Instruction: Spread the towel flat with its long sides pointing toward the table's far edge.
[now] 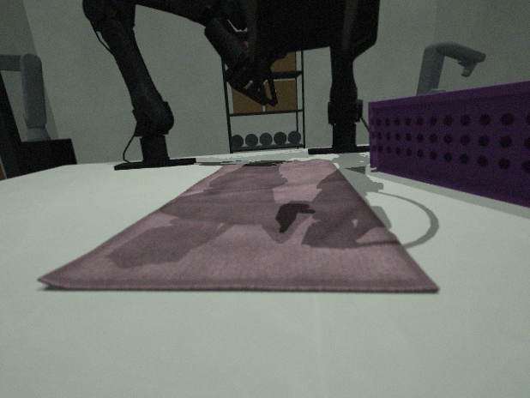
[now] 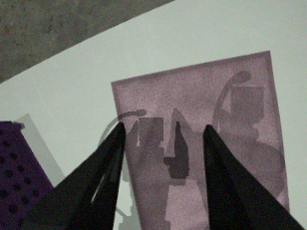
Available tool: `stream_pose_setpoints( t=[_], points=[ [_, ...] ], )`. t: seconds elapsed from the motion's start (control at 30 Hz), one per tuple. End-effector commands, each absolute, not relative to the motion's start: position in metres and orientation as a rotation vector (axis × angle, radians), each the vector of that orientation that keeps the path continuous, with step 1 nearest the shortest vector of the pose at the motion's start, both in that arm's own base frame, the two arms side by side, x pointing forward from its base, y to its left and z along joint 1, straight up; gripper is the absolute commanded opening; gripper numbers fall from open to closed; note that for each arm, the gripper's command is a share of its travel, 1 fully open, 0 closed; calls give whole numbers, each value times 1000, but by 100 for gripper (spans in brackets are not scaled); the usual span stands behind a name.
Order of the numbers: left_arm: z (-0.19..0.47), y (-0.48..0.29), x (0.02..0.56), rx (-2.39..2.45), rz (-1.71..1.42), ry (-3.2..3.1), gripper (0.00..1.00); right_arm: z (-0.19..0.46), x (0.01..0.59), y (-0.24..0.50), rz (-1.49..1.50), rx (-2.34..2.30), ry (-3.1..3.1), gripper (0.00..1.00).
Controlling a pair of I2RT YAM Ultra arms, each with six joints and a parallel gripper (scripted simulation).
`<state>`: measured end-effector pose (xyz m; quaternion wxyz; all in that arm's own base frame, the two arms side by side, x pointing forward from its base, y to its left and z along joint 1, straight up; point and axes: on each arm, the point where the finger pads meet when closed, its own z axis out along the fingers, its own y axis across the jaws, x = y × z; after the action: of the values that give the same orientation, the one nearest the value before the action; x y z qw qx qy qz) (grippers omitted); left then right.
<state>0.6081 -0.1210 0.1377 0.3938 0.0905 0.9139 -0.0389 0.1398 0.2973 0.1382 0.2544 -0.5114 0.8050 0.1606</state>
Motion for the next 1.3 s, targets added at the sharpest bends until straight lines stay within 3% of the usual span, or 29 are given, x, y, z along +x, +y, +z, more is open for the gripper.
stream_pose_setpoints(
  t=[0.0,0.97,1.0,1.27],
  points=[
    [147,-122,610,226,-101,2294,64,141,139,298,446,-1386,2177,64],
    [147,-122,610,226,-101,2294,64,141,139,298,446,-1386,2177,64],
    [144,-123,595,215,-96,2344,34,131,136,285,419,-1427,2202,34],
    [138,-117,534,133,-106,2584,34,75,124,237,211,-1706,2303,34]
  ],
)
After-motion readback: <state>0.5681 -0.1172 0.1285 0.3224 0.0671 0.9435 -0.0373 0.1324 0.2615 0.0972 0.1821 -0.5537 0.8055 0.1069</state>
